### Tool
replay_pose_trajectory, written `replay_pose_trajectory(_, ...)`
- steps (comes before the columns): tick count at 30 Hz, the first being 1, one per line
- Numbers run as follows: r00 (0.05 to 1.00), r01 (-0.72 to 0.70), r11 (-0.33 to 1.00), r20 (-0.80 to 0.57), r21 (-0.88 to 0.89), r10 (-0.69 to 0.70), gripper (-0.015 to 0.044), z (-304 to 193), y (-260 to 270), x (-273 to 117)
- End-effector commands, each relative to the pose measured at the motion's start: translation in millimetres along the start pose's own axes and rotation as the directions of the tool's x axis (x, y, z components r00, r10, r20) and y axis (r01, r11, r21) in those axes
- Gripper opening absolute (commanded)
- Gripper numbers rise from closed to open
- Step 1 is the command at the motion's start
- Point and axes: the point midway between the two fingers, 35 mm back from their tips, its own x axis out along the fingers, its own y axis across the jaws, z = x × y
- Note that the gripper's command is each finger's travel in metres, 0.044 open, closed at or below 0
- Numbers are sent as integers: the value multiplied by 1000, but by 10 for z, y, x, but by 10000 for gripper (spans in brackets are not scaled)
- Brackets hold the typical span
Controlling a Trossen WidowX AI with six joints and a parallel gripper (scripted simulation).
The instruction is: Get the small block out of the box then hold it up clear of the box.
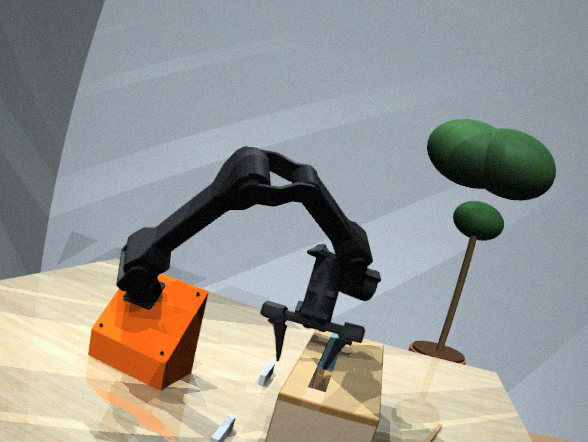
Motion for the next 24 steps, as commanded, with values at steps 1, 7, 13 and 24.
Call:
replay_pose_trajectory(1,1000,-6,1000,-4,-1,6,400,-85,10,50)
replay_pose_trajectory(7,1000,-6,1000,-4,-1,6,400,-181,9,84)
replay_pose_trajectory(13,1000,-6,1000,-5,-1,6,400,-279,9,118)
replay_pose_trajectory(24,1000,-6,1000,-6,-1,6,400,-456,8,180)
